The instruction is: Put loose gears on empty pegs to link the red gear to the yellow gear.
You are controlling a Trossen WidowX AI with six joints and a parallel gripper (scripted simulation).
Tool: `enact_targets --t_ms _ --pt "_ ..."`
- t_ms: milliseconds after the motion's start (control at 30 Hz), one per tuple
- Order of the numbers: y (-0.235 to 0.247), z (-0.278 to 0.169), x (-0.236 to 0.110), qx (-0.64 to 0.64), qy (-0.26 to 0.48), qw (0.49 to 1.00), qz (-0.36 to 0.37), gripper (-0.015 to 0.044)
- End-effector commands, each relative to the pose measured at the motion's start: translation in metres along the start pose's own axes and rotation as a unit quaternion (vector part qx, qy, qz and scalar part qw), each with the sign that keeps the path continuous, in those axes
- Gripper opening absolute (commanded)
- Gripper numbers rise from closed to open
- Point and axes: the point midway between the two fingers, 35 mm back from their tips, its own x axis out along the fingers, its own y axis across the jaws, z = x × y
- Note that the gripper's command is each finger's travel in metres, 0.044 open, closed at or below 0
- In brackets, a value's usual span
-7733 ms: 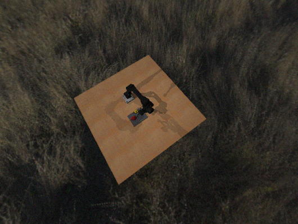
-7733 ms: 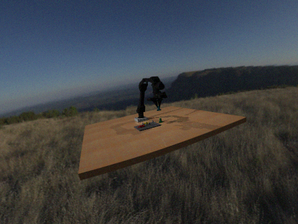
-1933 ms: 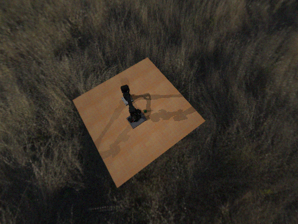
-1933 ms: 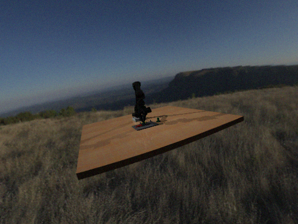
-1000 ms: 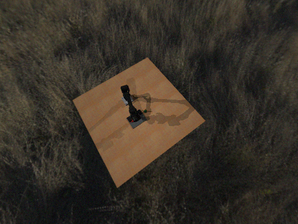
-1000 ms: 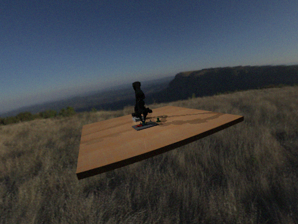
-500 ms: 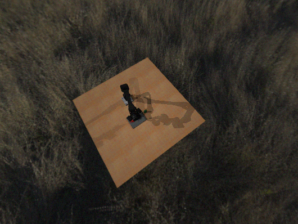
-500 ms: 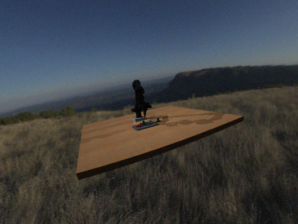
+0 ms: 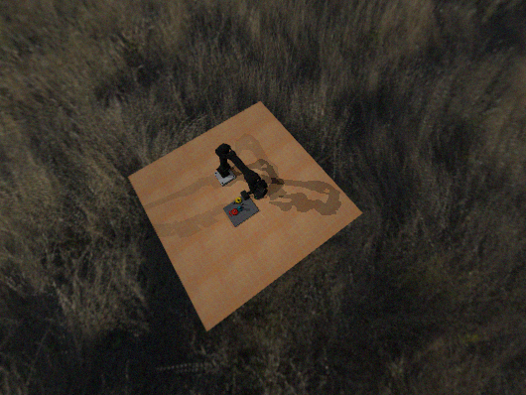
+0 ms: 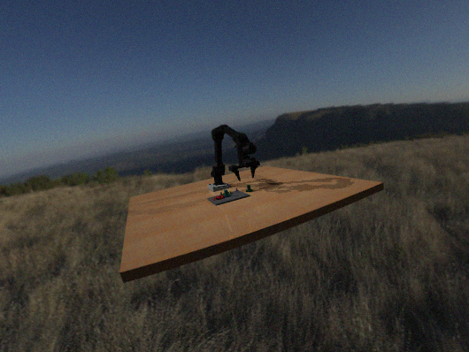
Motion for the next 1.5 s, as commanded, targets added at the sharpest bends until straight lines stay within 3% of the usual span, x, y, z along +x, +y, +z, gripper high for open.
enact_targets --t_ms 0,267,1267,1467 --pt "0.008 -0.004 0.001 0.018 0.001 1.000 -0.002 0.0440" --pt "0.008 -0.004 0.023 0.018 0.001 1.000 -0.002 0.0440" --pt "0.009 -0.005 0.051 0.018 0.001 1.000 -0.002 0.0440" --pt "0.009 -0.005 0.051 0.018 0.001 1.000 -0.002 0.0282"
